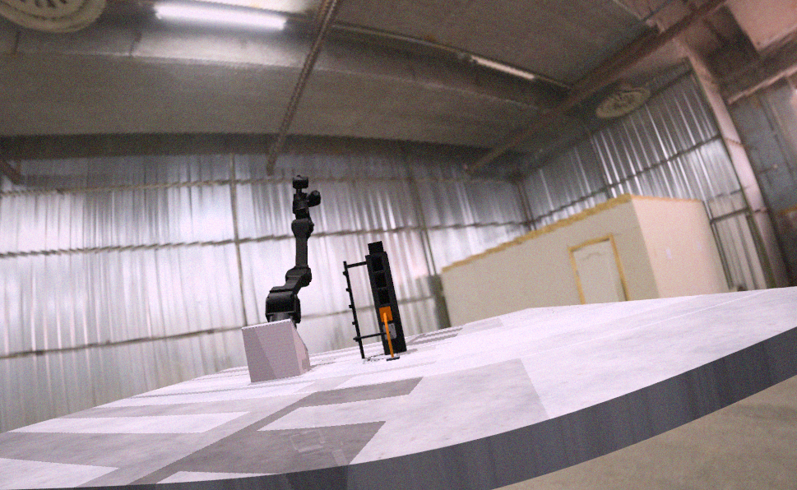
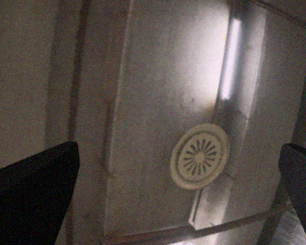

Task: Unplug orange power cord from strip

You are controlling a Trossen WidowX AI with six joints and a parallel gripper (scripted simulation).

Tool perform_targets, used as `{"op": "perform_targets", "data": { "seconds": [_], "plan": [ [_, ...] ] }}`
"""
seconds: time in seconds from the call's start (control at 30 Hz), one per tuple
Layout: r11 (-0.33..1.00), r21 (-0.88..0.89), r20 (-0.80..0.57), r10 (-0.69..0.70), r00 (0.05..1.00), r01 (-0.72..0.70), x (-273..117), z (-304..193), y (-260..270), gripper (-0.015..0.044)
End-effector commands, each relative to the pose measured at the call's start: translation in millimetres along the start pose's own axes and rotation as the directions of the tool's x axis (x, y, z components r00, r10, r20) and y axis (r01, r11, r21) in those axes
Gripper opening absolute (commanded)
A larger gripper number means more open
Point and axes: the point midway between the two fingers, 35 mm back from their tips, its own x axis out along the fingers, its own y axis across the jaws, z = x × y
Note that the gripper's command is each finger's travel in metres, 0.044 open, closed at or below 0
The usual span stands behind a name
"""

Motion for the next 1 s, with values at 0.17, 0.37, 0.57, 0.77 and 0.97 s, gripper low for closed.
{"op": "perform_targets", "data": {
  "seconds": [0.17, 0.37, 0.57, 0.77, 0.97],
  "plan": [
    [0.989, 0.089, 0.011, 0.118, 0.993, -0.119, 4.4, -4.0, 46.9, 0.0243],
    [0.906, 0.259, 0.061, 0.331, 0.942, -0.335, 0.6, -1.1, 134.9, 0.0160],
    [0.752, 0.414, 0.147, 0.500, 0.853, -0.512, -16.1, 16.0, 212.2, 0.0160],
    [0.659, 0.458, 0.205, 0.575, 0.792, -0.597, -33.2, 32.8, 244.5, 0.0160],
    [0.541, 0.502, 0.251, 0.656, 0.712, -0.675, -54.0, 46.6, 282.2, 0.0160]
  ]
}}
